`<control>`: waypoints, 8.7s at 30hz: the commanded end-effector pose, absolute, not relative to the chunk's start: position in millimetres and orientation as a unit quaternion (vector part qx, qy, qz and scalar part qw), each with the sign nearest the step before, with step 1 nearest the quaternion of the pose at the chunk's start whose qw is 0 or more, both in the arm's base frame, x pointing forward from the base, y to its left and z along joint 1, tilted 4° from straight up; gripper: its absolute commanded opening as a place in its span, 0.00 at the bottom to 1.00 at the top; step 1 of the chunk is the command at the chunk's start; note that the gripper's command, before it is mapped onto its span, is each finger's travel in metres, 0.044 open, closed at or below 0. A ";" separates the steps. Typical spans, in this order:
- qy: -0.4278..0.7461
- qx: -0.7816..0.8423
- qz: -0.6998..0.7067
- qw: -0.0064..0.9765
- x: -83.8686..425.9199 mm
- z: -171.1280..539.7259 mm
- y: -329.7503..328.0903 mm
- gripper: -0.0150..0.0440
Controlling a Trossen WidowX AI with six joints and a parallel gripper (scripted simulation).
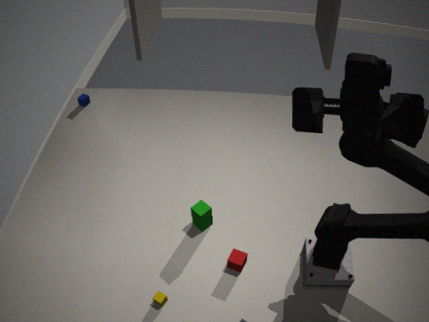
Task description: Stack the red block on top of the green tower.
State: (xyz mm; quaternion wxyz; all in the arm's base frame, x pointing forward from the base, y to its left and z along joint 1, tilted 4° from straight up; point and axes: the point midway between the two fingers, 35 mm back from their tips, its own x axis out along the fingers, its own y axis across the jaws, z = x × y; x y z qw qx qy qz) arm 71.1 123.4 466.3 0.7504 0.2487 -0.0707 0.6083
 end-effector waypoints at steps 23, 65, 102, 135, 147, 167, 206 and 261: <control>0.041 0.500 0.353 0.790 275.6 411.1 81.4 1.00; 0.710 0.029 -0.076 0.700 207.7 78.7 52.1 1.00; 0.710 0.029 -0.076 0.700 208.0 8.2 44.9 1.00; 0.710 0.032 -0.076 0.699 206.4 -14.6 42.8 0.91; 0.710 0.032 -0.076 0.699 206.4 -14.6 42.8 0.44; 0.710 0.029 -0.076 0.700 208.1 50.5 47.2 0.25; 0.707 0.028 -0.077 0.702 292.6 111.1 -5.5 0.25; 0.707 0.027 -0.078 0.703 322.6 59.8 -40.9 0.25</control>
